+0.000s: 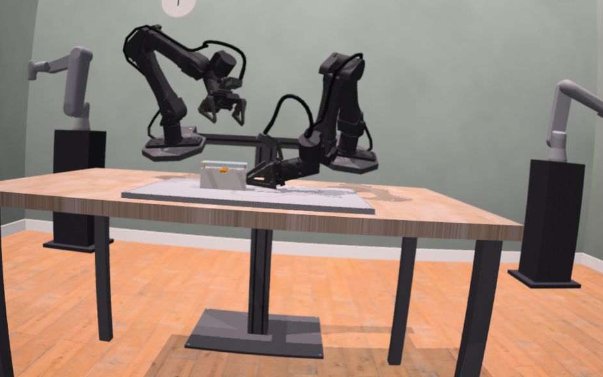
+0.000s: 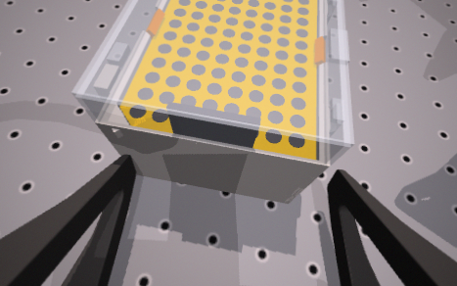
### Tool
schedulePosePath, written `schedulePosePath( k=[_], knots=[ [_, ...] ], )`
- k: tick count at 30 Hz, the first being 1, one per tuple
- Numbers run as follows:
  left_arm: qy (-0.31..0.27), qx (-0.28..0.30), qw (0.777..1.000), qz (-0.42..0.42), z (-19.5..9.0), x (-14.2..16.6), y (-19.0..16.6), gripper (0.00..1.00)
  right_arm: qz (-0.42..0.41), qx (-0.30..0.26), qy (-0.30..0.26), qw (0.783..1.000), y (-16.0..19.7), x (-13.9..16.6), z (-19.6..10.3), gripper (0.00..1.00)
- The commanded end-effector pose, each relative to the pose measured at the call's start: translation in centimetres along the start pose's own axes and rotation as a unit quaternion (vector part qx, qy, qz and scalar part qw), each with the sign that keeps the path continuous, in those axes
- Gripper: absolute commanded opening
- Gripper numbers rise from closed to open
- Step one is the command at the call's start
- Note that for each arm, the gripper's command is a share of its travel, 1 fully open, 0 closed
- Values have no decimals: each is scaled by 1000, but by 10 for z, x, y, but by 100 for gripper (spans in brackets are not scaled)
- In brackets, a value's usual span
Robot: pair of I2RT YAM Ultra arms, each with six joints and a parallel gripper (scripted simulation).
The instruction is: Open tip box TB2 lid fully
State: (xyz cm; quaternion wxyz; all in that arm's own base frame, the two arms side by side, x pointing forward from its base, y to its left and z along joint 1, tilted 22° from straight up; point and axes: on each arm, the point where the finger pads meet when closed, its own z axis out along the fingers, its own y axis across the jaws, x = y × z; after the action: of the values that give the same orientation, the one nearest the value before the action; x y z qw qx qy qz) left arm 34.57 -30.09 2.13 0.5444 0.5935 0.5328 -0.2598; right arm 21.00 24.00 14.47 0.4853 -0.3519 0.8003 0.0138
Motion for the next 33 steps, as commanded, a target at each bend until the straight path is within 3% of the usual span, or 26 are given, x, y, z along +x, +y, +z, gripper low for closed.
schedulePosePath(
  k=[1, 8, 14, 21, 33],
  knots=[
    [-13, 2, 1000, 12, 5, -10, 2, 100, -2, 36, -5, 999, -8, 3, -41, 100],
    [-13, 2, 1000, 12, 5, -10, 2, 100, 3, 29, -73, 997, -16, -5, -92, 100],
    [-13, 2, 1000, 12, 5, -10, 2, 100, 5, 13, -105, 994, -18, -7, -112, 100],
    [-13, 2, 1000, 12, 5, -10, 2, 100, -9, -64, -157, 986, 3, -10, -143, 100],
    [-13, 2, 1000, 12, 5, -10, 2, 100, -9, -74, -158, 985, 8, -11, -145, 100]
  ],
)
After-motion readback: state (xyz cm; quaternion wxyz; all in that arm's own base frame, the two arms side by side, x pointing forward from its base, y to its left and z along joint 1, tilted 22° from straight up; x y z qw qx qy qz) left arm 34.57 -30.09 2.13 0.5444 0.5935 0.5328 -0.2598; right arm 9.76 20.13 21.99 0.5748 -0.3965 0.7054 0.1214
